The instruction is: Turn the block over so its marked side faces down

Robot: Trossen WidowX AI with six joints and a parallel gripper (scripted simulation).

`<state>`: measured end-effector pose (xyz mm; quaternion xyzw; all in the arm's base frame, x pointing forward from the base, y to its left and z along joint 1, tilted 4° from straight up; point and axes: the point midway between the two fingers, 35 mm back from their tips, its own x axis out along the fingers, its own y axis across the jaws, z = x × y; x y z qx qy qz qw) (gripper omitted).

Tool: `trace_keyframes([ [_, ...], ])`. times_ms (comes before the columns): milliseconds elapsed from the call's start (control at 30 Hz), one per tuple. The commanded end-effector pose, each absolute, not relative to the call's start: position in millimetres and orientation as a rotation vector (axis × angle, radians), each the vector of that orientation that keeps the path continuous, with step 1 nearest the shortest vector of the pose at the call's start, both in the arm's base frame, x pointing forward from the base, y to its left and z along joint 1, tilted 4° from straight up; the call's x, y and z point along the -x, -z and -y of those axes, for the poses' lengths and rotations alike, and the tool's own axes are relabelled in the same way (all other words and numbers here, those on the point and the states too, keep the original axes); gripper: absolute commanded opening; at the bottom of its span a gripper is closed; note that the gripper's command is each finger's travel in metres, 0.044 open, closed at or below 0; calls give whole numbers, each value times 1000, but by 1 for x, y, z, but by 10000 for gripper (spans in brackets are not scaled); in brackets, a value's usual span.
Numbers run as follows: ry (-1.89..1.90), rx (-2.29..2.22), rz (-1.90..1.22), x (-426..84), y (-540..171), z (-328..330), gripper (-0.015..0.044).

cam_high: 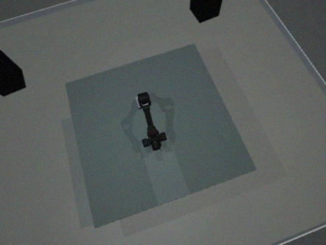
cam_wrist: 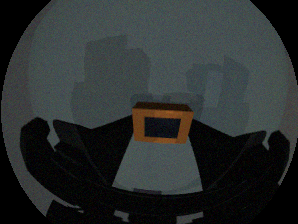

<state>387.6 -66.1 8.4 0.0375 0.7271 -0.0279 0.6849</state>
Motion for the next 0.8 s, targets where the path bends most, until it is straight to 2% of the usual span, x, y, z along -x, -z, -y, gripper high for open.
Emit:
trace_keyframes([
  [0,68,-87,-1607,-392,-24,67,0],
  [767,78,-78,-1328,-396,-14,68,0],
])
